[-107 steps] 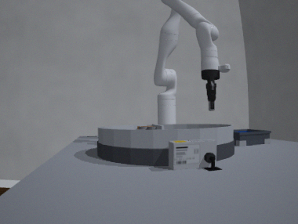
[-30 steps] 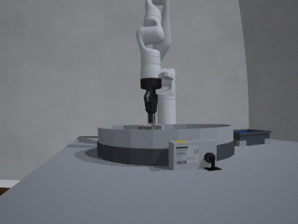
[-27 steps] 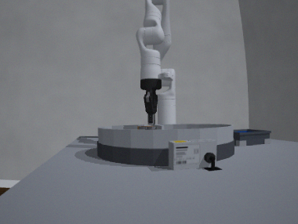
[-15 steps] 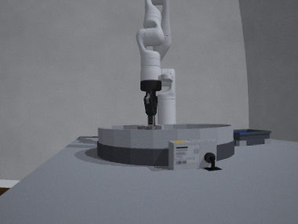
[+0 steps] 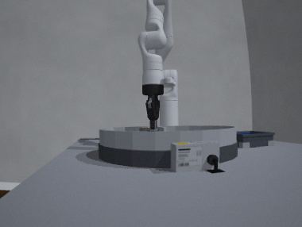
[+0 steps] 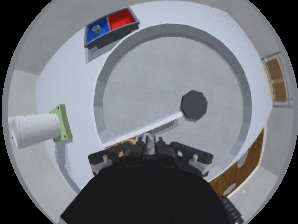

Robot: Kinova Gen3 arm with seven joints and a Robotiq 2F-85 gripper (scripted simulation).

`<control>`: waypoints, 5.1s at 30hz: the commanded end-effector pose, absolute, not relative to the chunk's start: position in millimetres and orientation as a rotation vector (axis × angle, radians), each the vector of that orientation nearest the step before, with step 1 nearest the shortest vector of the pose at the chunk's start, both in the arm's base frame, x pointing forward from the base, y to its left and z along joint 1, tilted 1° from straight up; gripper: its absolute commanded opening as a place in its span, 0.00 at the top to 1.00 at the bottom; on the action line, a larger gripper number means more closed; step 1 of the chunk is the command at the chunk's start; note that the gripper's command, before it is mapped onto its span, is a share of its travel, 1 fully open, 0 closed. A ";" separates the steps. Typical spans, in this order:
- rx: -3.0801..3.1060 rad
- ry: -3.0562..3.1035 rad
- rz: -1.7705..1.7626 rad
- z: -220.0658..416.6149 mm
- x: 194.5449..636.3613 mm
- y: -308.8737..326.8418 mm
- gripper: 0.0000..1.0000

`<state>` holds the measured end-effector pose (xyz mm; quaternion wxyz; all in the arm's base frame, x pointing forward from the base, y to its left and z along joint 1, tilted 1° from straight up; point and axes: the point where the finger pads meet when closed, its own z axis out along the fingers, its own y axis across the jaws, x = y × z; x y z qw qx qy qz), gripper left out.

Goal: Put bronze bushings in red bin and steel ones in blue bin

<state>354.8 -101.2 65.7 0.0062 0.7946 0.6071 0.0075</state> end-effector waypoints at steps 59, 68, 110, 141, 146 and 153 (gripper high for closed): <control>2.488 1.900 0.021 53.8 354.6 -101.3 1.00; 2.488 1.900 0.021 53.8 354.6 -101.3 1.00; 2.489 1.901 0.020 64.0 354.4 -101.3 1.00; 2.489 1.901 0.020 72.8 354.2 -101.3 1.00; 2.489 1.901 0.020 74.7 354.2 -101.3 1.00; 2.489 1.901 0.020 77.2 354.2 -101.3 1.00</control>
